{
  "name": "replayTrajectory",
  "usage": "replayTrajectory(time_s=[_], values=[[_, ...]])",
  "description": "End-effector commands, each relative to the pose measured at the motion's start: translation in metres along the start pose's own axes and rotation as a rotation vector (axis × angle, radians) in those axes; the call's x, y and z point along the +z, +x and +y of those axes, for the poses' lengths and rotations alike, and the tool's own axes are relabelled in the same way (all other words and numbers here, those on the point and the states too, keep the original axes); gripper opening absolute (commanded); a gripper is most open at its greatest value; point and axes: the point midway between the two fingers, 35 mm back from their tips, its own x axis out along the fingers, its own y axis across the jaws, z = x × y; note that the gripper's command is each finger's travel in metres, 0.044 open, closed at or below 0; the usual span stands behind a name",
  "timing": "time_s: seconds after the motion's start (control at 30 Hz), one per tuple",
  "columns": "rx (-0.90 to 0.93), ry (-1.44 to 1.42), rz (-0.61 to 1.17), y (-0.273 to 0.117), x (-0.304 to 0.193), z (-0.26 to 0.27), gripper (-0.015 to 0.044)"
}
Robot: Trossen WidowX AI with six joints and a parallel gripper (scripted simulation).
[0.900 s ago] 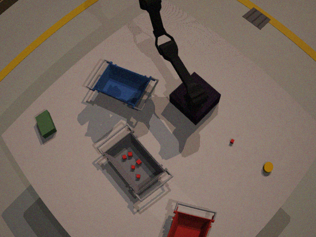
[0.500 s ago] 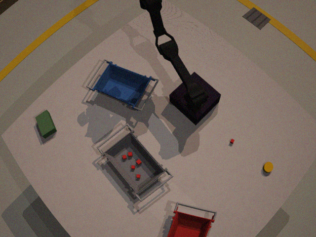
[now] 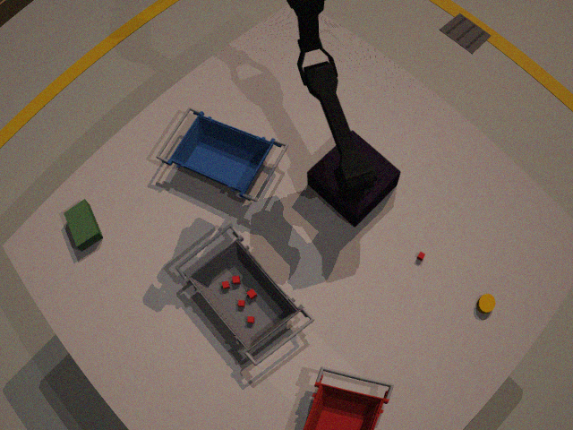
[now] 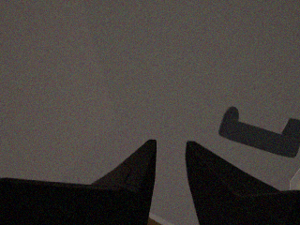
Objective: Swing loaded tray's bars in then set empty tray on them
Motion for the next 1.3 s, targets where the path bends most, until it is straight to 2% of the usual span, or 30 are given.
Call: replayTrajectory(time_s=[0.0, 0.27, 0.53, 0.9, 1.27], values=[[0.122, 0.11, -0.068, -0.003, 0.043, 0.043, 0.0081], [0.415, 0.339, -0.187, -0.033, 0.135, 0.13, 0.0081], [0.757, 0.519, -0.217, -0.101, 0.209, 0.217, 0.0081], [1.278, 0.631, -0.181, -0.246, 0.275, 0.313, 0.0081], [1.787, 0.605, 0.014, -0.416, 0.276, 0.362, 0.0081]])
